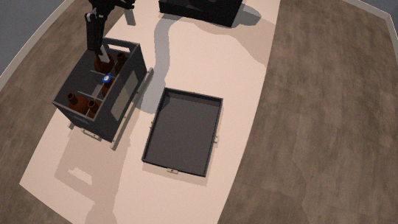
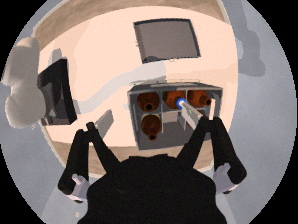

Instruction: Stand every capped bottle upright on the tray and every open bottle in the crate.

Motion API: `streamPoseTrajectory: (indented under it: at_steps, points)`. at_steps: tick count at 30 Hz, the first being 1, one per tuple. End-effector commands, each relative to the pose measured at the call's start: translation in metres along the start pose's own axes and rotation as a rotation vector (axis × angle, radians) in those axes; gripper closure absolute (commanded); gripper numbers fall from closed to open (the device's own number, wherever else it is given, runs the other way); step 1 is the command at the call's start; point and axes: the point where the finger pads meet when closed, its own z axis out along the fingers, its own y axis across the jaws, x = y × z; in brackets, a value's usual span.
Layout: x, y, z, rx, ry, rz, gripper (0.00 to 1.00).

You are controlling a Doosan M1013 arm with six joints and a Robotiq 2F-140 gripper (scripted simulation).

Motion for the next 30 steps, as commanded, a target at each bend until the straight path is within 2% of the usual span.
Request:
streamPoseTrajectory:
  at_steps: [1, 30]
  points:
    - [-0.010, 0.010, 0.000, 0.000, 0.000, 0.000, 0.00]
    - [-0.063, 0.060, 0.000, 0.000, 0.000, 0.000, 0.00]
